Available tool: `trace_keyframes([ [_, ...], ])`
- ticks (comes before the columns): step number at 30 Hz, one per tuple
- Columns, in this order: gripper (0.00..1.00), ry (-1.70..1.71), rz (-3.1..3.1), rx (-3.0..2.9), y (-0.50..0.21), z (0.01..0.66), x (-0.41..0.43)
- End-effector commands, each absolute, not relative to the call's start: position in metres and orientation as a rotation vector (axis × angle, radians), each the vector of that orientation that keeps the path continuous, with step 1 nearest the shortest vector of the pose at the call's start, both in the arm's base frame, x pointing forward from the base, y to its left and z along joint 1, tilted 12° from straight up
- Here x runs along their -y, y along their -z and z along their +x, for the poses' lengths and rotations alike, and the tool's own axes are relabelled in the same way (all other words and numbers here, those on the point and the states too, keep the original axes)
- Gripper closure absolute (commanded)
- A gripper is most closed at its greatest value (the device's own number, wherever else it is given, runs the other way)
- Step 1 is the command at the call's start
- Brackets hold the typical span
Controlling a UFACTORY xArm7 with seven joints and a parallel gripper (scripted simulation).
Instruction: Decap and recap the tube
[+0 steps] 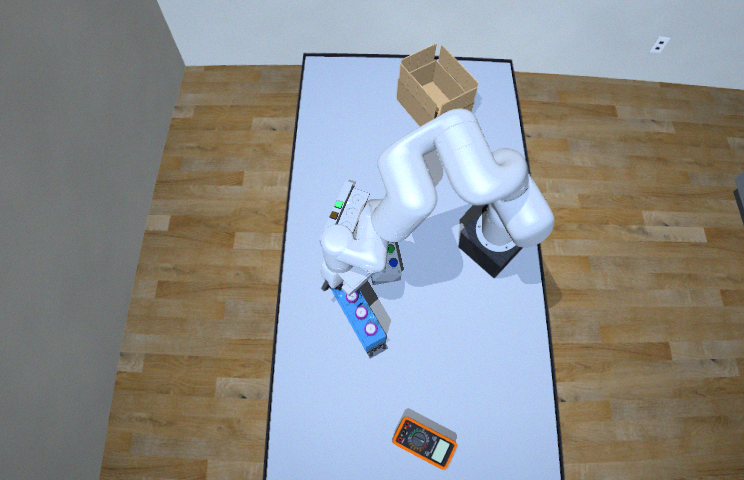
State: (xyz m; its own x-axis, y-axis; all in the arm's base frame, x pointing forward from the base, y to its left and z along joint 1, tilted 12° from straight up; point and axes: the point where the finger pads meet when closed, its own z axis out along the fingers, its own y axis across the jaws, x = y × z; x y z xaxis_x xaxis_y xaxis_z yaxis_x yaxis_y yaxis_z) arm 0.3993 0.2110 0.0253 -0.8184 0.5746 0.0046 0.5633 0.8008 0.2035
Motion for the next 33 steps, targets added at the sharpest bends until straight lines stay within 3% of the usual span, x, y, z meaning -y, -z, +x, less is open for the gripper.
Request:
trace_keyframes([
  [1, 1.0, -0.306, 0.925, -2.924, -0.0264, 0.4005, -0.2114],
  [14, 1.0, -0.307, 0.925, -2.924, -0.0263, 0.4005, -0.2114],
  [33, 1.0, -0.321, 1.422, -2.755, -0.0263, 0.4005, -0.2114],
])
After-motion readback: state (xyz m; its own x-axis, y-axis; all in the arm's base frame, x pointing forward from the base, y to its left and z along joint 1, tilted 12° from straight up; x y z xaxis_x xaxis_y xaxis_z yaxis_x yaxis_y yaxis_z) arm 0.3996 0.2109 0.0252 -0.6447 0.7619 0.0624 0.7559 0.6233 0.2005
